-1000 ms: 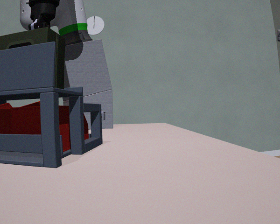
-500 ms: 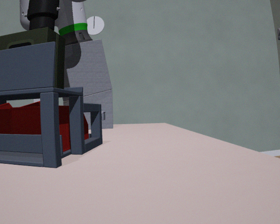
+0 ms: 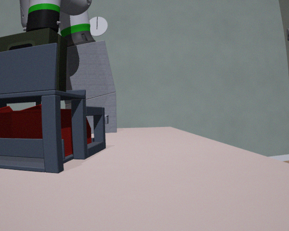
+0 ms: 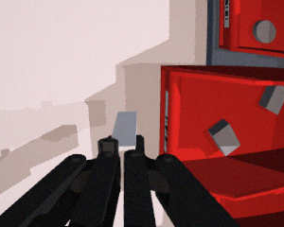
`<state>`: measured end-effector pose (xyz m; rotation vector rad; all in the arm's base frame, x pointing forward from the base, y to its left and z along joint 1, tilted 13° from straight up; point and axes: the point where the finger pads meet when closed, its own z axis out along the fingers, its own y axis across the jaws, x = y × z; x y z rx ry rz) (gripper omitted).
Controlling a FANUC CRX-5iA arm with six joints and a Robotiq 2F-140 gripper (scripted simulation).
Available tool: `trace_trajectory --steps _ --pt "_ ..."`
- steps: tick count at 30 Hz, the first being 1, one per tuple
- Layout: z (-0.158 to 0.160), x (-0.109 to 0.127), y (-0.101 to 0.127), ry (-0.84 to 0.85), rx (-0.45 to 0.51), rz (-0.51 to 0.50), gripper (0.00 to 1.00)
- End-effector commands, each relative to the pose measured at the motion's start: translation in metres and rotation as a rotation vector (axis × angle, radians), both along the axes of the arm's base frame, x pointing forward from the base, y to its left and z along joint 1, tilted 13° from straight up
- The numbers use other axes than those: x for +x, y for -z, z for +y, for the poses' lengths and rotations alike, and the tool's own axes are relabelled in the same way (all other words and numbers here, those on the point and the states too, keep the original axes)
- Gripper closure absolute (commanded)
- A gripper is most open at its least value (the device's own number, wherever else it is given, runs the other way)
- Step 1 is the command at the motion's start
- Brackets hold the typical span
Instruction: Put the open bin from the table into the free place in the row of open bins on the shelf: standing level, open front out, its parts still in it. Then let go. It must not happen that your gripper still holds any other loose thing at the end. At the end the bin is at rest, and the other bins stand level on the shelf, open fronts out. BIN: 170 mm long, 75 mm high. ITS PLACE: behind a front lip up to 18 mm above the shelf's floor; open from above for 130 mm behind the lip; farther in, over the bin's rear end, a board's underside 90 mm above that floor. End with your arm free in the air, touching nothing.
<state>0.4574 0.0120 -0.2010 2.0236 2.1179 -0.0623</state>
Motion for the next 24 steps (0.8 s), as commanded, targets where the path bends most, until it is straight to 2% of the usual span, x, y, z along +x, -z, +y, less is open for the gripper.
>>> trace_trajectory --steps 1,13,24 --pt "-0.002 0.002 0.006 -0.001 -0.004 -0.011 1.0" --pt "-0.004 0.004 0.021 -0.001 -0.004 -0.011 1.0" --pt "-0.005 0.004 0.026 -0.001 -0.004 -0.011 1.0"
